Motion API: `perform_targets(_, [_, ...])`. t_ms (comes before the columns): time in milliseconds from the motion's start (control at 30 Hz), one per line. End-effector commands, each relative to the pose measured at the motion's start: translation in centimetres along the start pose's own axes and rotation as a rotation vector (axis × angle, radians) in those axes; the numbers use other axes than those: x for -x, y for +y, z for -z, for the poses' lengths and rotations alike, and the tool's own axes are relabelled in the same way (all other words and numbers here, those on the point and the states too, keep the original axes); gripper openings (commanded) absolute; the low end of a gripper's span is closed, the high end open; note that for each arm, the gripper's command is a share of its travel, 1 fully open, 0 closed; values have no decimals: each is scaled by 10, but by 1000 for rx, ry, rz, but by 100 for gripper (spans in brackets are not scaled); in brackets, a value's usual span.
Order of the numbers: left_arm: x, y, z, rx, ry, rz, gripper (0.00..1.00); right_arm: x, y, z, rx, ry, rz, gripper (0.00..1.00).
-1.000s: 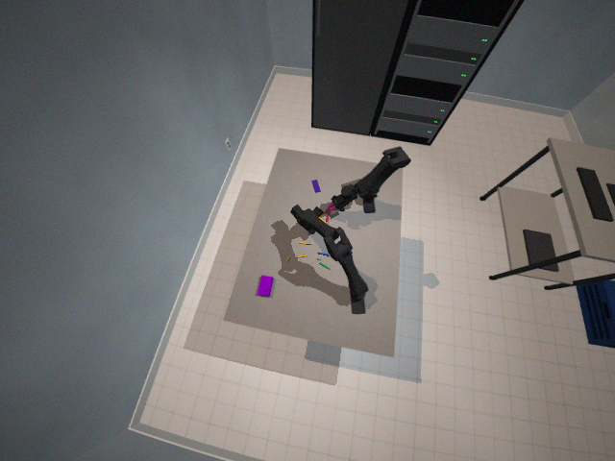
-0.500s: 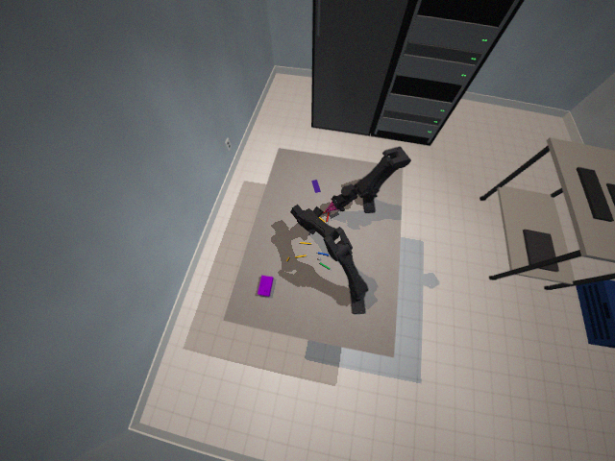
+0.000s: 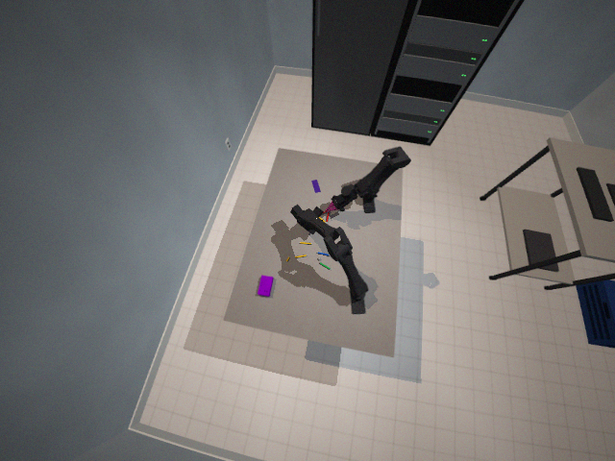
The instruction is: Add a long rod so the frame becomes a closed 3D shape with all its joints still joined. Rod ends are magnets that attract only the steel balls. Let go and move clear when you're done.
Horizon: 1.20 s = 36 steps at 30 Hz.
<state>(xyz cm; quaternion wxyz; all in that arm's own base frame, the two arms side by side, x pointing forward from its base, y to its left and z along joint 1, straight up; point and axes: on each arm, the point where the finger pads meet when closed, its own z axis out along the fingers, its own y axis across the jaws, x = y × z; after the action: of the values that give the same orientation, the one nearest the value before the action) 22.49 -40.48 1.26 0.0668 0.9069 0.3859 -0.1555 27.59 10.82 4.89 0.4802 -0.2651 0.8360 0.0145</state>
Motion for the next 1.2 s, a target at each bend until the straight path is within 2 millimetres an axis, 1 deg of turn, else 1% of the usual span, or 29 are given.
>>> perform_targets(0, [5,4,7,23,-22,-14,2,11,-3,0,-9,-38,-3,0])
perform_targets(33, [3,3,6,14,-15,-5,2,11,-3,0,-9,-38,-3,0])
perform_targets(67, [8,7,11,36,-29,-19,2,11,-3,0,-9,-38,-3,0])
perform_targets(167, [9,8,12,41,-32,-22,2,11,-3,0,-9,-38,-3,0])
perform_targets(400, [24,15,24,79,-65,-50,2,11,-3,0,-9,-38,-3,0])
perform_targets(533, [30,13,30,77,-78,-50,2,11,-3,0,-9,-38,-3,0])
perform_targets(733, [32,9,35,63,-74,-38,2,11,-3,0,-9,-38,-3,0])
perform_targets(833, [31,8,32,49,-65,-31,2,11,-3,0,-9,-38,-3,0])
perform_targets(933, [27,2,35,19,-27,-11,2,11,-3,0,-9,-38,-3,0])
perform_targets(1067, [27,8,36,57,-84,-47,2,11,-3,0,-9,-38,-3,0])
perform_targets(1100, [29,5,35,37,-71,-38,2,11,-3,0,-9,-38,-3,0])
perform_targets(1167, [35,9,40,59,-87,-56,2,11,-3,0,-9,-38,-3,0])
